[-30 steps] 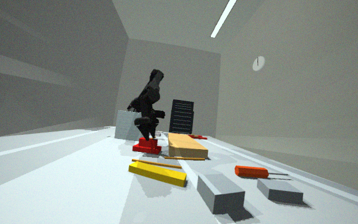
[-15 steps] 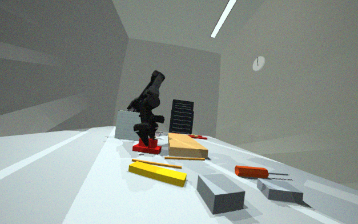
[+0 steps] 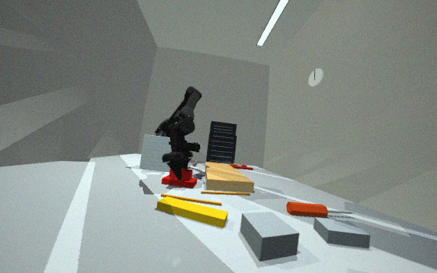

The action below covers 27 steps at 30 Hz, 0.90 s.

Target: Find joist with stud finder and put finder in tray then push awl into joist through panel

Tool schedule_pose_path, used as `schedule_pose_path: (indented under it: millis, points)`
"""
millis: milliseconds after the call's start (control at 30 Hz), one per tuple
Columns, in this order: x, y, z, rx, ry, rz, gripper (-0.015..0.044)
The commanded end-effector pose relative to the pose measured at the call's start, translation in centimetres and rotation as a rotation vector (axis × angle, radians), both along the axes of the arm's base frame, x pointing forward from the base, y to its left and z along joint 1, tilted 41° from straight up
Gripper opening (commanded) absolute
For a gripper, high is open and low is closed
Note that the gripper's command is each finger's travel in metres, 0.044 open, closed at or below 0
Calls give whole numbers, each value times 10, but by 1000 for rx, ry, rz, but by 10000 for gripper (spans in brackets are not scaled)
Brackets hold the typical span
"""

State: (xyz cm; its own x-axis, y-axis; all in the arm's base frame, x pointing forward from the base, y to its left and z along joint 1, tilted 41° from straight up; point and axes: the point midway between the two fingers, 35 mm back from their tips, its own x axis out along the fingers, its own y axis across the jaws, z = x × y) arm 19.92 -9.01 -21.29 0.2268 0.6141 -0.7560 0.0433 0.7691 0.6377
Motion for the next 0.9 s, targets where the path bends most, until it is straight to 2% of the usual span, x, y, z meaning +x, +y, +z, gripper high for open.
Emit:
schedule_pose_path:
  millis: [0,633,833,867]
  points:
    - [0,1,0,6,1,-6,295]
    - [0,1,0,6,1,-6,168]
    - [3,-15,16,4,1,-6,10]
    - [4,-20,21,4,2,-6,0]
